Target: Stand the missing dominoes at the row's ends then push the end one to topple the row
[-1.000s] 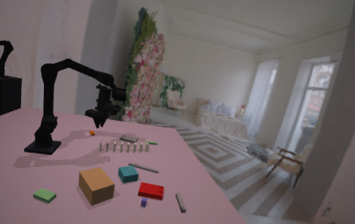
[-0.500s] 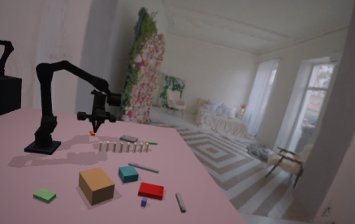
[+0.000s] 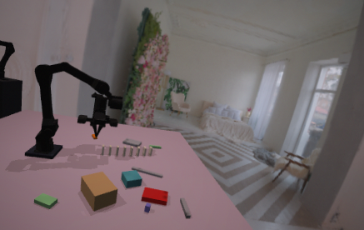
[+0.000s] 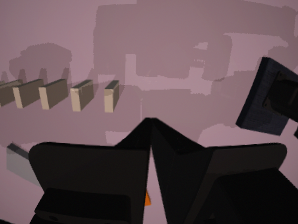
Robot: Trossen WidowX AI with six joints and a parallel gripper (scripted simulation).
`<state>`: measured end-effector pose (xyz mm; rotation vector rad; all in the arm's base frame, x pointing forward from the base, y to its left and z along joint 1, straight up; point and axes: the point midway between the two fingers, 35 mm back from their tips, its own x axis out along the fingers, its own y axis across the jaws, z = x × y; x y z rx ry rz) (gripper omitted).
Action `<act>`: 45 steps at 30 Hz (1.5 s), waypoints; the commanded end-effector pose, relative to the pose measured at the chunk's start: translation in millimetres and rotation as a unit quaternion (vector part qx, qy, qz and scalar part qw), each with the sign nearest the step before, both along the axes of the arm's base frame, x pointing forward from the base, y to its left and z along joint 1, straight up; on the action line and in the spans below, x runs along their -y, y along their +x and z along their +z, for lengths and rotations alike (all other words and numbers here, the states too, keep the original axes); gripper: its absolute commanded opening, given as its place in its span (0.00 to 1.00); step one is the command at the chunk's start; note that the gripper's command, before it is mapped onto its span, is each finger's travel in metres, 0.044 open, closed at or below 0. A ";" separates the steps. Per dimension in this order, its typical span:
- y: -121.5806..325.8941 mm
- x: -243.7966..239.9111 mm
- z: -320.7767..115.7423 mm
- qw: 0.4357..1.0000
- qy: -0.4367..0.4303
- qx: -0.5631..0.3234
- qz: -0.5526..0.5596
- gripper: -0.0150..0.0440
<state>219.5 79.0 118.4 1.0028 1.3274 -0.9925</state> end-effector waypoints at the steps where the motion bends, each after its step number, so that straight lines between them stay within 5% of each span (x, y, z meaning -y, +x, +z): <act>1: 0.5 0.0 1.3 1.000 0.001 0.005 -0.004 0.25; 34: 0.5 0.0 1.3 1.000 0.001 0.005 -0.004 0.25; 45: 1.3 -0.3 -78.9 1.000 0.001 0.005 -0.004 0.25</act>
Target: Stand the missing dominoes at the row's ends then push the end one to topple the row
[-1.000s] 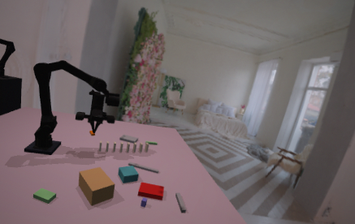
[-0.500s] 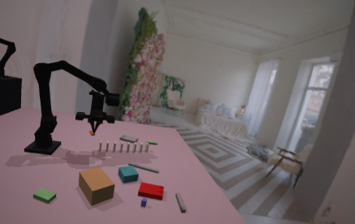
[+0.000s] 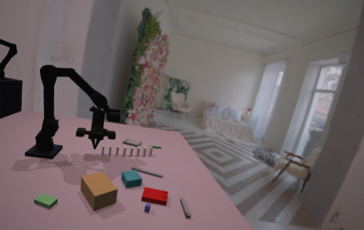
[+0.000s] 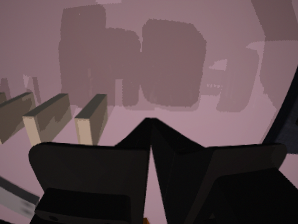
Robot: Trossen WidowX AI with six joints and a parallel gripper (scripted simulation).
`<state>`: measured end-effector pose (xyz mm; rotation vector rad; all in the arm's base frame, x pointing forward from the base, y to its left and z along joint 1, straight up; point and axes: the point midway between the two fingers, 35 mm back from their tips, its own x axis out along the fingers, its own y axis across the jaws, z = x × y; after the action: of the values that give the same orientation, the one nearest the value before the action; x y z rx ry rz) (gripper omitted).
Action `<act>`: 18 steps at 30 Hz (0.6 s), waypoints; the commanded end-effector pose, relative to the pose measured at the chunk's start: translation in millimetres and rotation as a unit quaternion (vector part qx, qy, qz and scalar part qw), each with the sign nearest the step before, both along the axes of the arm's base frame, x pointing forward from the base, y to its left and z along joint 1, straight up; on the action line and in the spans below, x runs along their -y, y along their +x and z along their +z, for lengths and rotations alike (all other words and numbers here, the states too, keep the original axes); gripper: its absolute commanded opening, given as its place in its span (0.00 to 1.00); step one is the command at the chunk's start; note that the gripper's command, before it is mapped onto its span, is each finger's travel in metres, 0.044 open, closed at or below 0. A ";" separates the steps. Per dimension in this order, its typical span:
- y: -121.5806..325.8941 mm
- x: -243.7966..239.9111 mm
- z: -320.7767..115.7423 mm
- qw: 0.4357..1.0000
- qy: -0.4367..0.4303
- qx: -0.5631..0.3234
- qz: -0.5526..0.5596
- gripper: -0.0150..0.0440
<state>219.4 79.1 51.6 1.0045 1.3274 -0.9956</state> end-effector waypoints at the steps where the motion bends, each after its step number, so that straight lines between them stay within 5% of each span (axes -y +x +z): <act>1: 1.4 -0.2 -12.1 1.000 0.001 0.006 -0.002 0.25; 18: 24.1 -6.7 -10.0 1.000 0.001 0.007 -0.002 0.25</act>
<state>237.0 84.4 42.6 1.0167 1.3172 -0.9868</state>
